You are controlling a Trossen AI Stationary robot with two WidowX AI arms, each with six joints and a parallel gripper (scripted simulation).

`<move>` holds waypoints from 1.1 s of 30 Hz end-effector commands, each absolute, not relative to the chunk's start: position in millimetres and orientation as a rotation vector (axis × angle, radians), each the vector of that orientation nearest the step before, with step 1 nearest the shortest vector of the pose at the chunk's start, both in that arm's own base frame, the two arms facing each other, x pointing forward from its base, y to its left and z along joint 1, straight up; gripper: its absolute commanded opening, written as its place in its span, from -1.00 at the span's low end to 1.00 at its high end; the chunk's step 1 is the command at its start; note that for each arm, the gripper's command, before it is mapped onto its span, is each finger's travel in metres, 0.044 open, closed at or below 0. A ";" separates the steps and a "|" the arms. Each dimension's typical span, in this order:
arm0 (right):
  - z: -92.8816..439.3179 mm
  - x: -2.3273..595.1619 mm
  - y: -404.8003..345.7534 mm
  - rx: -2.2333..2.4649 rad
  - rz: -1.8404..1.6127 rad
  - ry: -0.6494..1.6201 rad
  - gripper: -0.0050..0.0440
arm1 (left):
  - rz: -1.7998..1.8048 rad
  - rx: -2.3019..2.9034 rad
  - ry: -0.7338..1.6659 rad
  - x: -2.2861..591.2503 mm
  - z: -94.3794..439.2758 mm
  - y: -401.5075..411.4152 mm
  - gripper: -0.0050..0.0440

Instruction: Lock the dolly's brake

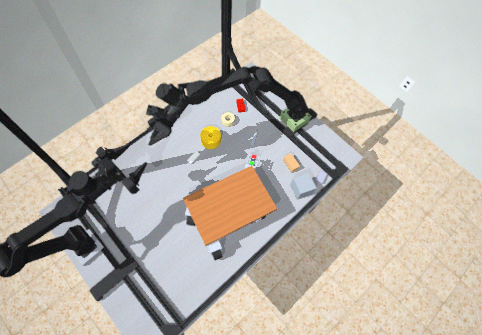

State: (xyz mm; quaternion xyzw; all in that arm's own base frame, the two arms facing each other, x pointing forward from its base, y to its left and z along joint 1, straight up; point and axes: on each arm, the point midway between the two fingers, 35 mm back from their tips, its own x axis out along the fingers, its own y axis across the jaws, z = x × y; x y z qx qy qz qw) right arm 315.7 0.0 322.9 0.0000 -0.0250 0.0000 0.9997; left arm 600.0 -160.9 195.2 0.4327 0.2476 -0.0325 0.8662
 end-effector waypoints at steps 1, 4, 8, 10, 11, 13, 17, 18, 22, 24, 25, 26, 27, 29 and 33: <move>322.9 315.7 0.0 0.000 0.000 -0.050 1.00 | -0.068 0.906 0.519 600.0 195.2 -160.9 1.00; 322.9 315.7 0.0 0.000 0.000 -0.050 1.00 | -0.068 0.906 0.519 600.0 195.2 -160.9 1.00; 322.9 315.7 0.0 0.000 0.000 -0.050 1.00 | -0.068 0.906 0.519 600.0 195.2 -160.9 1.00; 322.9 315.7 0.0 0.000 0.000 -0.050 1.00 | -0.068 0.906 0.519 600.0 195.2 -160.9 1.00; 322.9 315.7 0.0 0.000 0.000 -0.050 1.00 | -0.068 0.906 0.519 600.0 195.2 -160.9 1.00; 322.9 315.7 0.0 0.000 0.000 -0.050 1.00 | -0.068 0.906 0.519 600.0 195.2 -160.9 1.00; 322.9 315.7 0.0 0.000 0.000 -0.050 1.00 | -0.068 0.906 0.519 600.0 195.2 -160.9 1.00; 323.3 315.2 -1.3 0.000 0.000 -0.050 1.00 | -0.068 0.901 0.524 599.4 194.4 -158.9 0.90; 333.0 302.6 -25.6 -0.007 0.000 -0.044 1.00 | -0.061 0.782 0.645 583.2 178.6 -118.7 0.51; 338.5 292.8 -38.3 -0.011 0.000 -0.040 1.00 | -0.050 0.703 0.720 570.3 169.2 -95.3 0.31; 341.1 287.4 -44.1 -0.012 0.000 -0.038 1.00 | -0.043 0.662 0.757 563.0 164.6 -83.9 0.22; 343.7 281.7 -49.3 -0.014 0.000 -0.035 1.00 | -0.034 0.620 0.795 555.1 160.0 -72.9 0.12; 346.2 275.7 -54.1 -0.015 0.000 -0.033 1.00 | -0.024 0.577 0.832 546.7 155.6 -62.1 0.02; 351.1 263.0 -62.1 -0.016 0.000 -0.029 1.00 | 0.001 0.488 0.906 528.3 147.0 -41.6 -0.18; 357.8 243.0 -70.2 -0.018 0.000 -0.022 1.00 | 0.048 0.347 1.016 497.3 134.9 -13.6 -0.47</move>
